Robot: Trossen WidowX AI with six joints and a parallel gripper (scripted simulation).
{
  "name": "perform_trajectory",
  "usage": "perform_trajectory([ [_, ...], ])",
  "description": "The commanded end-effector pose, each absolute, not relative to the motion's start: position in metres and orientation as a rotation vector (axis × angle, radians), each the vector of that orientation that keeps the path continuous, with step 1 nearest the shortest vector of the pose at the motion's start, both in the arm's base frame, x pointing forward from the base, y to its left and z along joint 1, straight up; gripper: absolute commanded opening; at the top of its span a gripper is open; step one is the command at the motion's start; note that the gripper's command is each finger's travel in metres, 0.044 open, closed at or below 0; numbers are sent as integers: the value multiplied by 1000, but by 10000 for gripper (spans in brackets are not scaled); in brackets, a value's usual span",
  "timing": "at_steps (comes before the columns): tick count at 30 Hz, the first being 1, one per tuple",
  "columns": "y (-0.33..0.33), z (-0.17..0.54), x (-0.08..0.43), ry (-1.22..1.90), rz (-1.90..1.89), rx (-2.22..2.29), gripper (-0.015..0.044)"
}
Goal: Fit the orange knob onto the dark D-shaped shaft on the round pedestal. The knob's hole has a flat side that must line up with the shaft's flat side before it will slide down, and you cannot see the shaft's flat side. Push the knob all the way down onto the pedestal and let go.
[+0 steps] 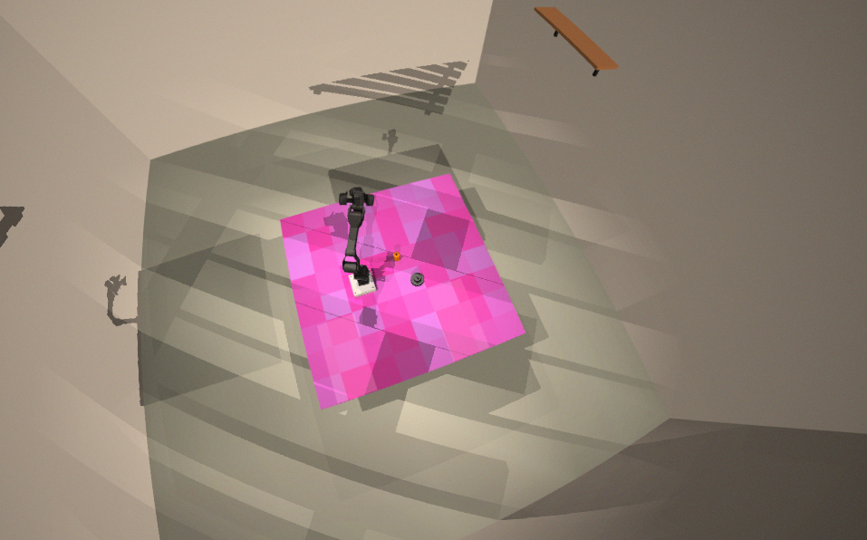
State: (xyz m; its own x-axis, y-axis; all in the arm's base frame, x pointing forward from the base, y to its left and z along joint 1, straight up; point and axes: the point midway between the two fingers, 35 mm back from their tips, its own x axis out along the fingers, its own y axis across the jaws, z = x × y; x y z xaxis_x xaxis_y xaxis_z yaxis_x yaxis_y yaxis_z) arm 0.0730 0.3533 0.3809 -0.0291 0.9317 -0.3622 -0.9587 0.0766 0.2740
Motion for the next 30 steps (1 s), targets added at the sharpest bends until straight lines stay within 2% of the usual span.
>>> perform_trajectory([
  [1,350,351,103,630,1386,-72,440],
  [8,311,272,179,896,1021,-111,440],
  [16,225,188,237,1207,573,-121,440],
  [24,124,127,244,1513,142,-100,440],
  [30,117,122,242,1537,109,-97,440],
])
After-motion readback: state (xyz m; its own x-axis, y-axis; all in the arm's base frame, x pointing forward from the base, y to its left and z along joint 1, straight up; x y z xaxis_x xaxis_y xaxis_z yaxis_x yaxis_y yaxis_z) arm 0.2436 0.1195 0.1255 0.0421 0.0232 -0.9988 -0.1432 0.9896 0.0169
